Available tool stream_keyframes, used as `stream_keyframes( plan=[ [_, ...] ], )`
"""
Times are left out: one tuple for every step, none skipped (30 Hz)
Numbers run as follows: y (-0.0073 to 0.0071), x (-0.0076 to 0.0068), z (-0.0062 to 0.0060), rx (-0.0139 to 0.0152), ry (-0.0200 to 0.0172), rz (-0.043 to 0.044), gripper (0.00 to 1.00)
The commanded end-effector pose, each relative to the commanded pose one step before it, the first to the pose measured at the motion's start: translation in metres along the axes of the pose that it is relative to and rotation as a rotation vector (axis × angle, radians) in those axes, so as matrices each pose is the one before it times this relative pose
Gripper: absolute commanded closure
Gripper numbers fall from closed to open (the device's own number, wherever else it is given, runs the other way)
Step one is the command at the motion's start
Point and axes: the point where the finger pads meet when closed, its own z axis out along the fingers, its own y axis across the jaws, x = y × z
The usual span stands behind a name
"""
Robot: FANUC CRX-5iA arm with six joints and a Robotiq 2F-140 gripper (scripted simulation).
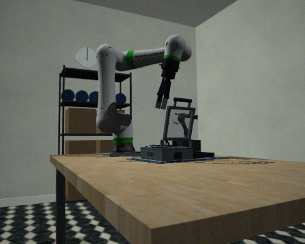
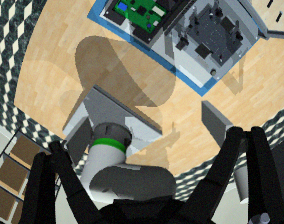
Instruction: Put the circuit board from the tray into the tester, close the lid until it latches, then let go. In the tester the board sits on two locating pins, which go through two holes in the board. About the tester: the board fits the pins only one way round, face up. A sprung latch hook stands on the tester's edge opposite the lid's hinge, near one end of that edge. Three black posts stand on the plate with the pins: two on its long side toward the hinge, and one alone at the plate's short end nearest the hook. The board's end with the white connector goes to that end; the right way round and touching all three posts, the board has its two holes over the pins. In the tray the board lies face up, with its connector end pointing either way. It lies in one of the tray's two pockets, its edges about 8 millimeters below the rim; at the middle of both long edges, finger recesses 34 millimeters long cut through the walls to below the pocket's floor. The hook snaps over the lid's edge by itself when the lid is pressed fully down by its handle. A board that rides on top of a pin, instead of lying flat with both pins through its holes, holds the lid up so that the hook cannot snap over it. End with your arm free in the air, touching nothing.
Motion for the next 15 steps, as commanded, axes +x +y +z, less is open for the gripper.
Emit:
stream_keyframes(
  plan=[
    [0.00068,0.02126,-0.01542,-0.0167,0.04922,-0.15935,0.0],
    [0.00065,0.00434,-0.00308,-0.00568,0.00946,-0.0318,0.0],
    [0.00076,0.00433,-0.00307,-0.00591,0.00931,-0.03179,0.0],
    [0.0,0.0,0.0,0.0,0.0,0.0,0.0],
    [0.0,0.0,0.0,0.0,0.0,0.0,0.0],
    [0.00247,0.01256,-0.00899,-0.01849,0.02616,-0.09239,0.0],
    [0.00098,0.0034,-0.00239,-0.00535,0.00687,-0.02514,0.0],
    [0.00114,0.00369,-0.0026,-0.00598,0.00735,-0.02738,0.0],
    [0.00137,0.00408,-0.00288,-0.00684,0.00802,-0.03044,0.0],
    [0.00153,0.00422,-0.00298,-0.00731,0.00815,-0.03164,0.0],
    [0.00166,0.00422,-0.00299,-0.00756,0.00802,-0.03187,0.0],
    [0.00178,0.00419,-0.00298,-0.00776,0.00782,-0.03187,0.0],
    [0.0019,0.00415,-0.00297,-0.00795,0.00761,-0.03184,0.0],
    [0.00202,0.00411,-0.00295,-0.00813,0.00741,-0.03183,0.0],
    [0.00214,0.00407,-0.00294,-0.00832,0.0072,-0.03183,0.0]
  ],
)
